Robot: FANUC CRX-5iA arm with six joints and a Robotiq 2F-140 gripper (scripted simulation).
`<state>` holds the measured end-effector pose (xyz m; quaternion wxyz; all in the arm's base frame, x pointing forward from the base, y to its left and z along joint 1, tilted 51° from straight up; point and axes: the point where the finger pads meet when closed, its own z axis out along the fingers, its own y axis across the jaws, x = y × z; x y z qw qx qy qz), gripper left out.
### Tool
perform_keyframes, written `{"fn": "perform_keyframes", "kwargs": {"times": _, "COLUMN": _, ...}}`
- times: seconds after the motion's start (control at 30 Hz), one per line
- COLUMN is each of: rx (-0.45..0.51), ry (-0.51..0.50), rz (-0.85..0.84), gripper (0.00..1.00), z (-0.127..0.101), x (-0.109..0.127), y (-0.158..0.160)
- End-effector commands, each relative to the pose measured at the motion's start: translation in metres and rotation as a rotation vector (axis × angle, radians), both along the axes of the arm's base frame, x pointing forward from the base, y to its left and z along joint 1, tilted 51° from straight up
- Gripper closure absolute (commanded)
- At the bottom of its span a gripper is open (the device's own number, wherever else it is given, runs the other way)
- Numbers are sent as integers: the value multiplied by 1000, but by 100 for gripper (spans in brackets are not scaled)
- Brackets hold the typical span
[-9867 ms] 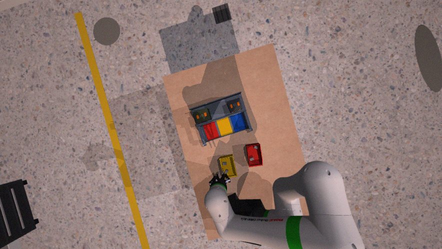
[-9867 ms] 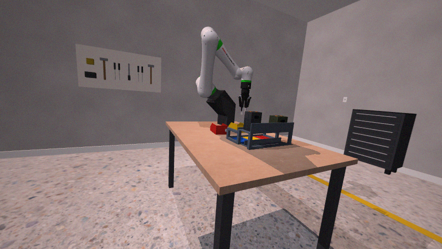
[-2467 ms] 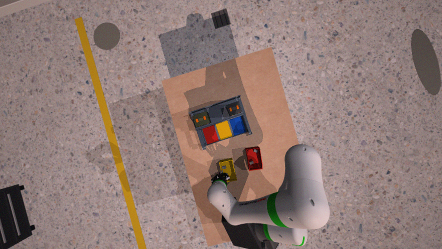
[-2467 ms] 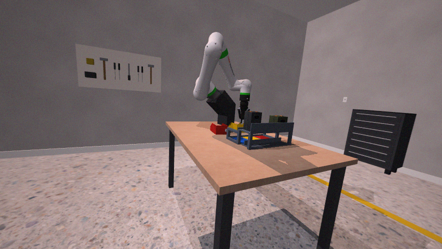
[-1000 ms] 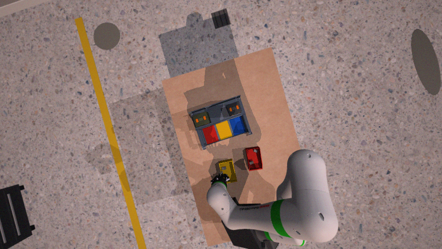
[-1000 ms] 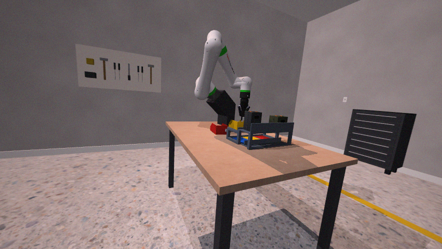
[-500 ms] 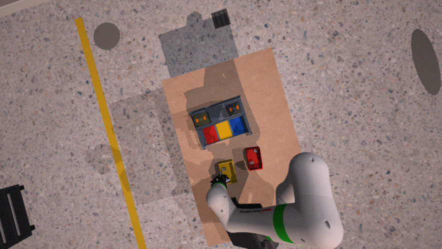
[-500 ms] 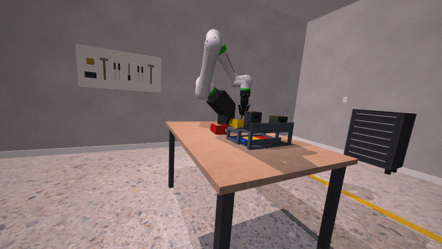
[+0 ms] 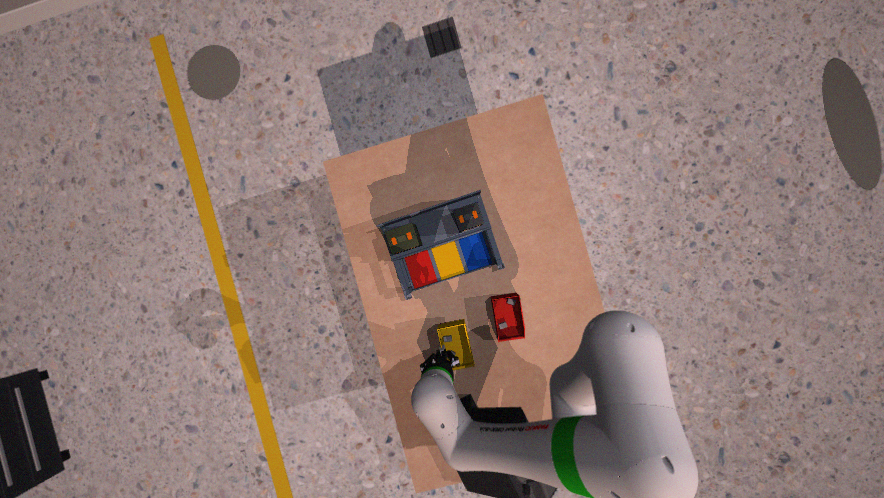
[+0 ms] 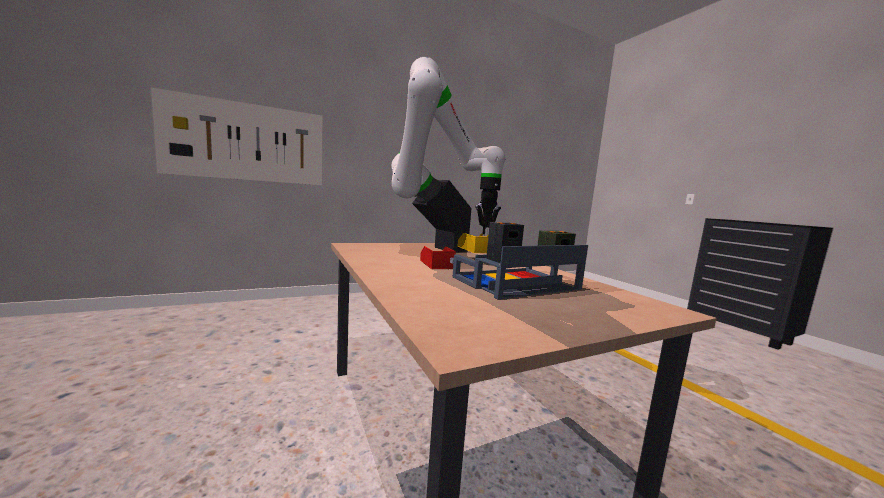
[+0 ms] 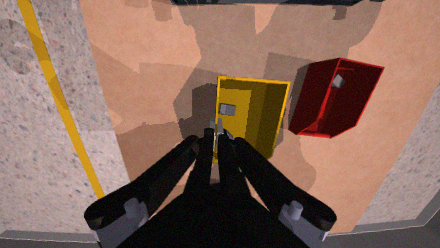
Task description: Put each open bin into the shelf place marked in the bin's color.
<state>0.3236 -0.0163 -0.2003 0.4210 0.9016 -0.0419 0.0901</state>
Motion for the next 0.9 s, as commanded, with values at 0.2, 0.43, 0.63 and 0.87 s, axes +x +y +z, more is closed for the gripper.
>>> {"fn": "perform_keyframes", "kwargs": {"times": 0.2, "rx": 0, "ry": 0, "rz": 0, "gripper": 100, "z": 7, "x": -1, "y": 9}}
{"fn": "perform_keyframes", "kwargs": {"times": 0.43, "rx": 0, "ry": 0, "rz": 0, "gripper": 100, "z": 11, "x": -2, "y": 13}}
{"fn": "perform_keyframes", "kwargs": {"times": 0.63, "rx": 0, "ry": 0, "rz": 0, "gripper": 100, "z": 14, "x": -3, "y": 17}}
{"fn": "perform_keyframes", "kwargs": {"times": 0.87, "rx": 0, "ry": 0, "rz": 0, "gripper": 100, "z": 16, "x": -3, "y": 19}}
